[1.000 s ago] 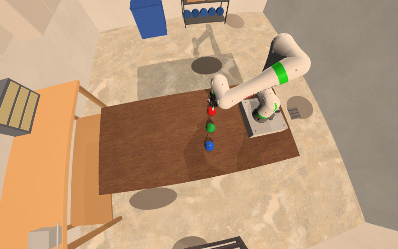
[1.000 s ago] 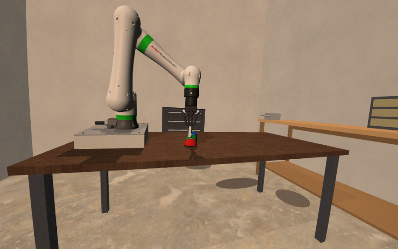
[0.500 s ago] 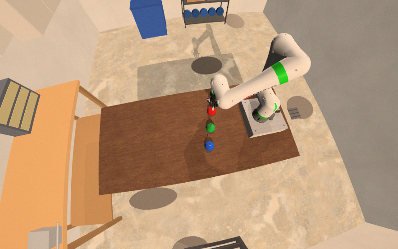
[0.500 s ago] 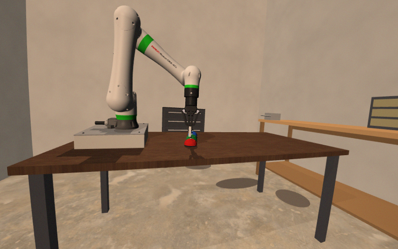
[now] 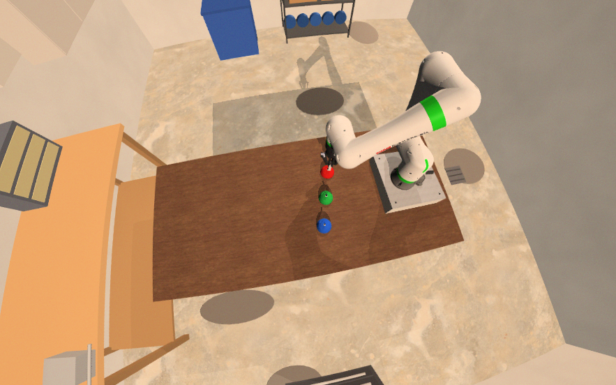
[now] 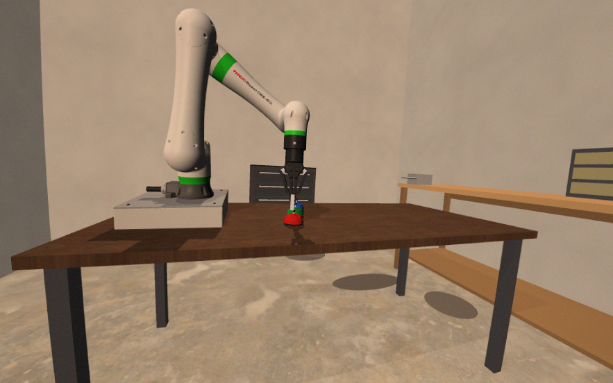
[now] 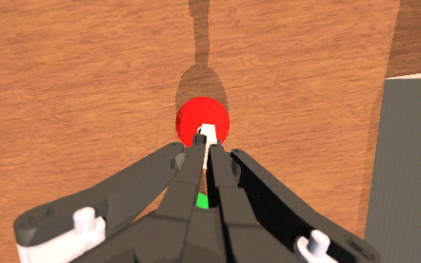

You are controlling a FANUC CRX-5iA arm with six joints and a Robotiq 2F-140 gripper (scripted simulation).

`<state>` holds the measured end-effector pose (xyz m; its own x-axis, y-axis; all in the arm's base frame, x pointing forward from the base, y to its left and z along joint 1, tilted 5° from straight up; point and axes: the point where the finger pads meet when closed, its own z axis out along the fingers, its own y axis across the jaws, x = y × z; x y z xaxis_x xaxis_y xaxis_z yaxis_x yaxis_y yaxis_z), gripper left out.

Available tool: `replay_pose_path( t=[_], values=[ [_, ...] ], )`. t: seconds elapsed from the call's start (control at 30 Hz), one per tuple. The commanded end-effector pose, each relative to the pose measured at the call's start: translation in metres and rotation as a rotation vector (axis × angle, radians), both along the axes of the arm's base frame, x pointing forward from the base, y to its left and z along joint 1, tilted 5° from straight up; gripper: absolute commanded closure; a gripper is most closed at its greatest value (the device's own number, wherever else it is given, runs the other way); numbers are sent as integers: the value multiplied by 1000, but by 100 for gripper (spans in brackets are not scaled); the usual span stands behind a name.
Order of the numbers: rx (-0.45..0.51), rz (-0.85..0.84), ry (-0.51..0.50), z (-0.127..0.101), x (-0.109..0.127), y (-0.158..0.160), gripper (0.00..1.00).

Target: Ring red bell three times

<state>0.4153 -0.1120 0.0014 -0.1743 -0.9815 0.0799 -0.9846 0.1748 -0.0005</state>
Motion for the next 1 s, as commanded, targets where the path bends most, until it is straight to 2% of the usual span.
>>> replay_pose_path(
  t=[0.0,0.37,0.97],
  values=[
    [0,0,0,0,0,0,100],
    [0,0,0,8,0,1,100],
    [0,0,0,50,1,4,100]
  ],
)
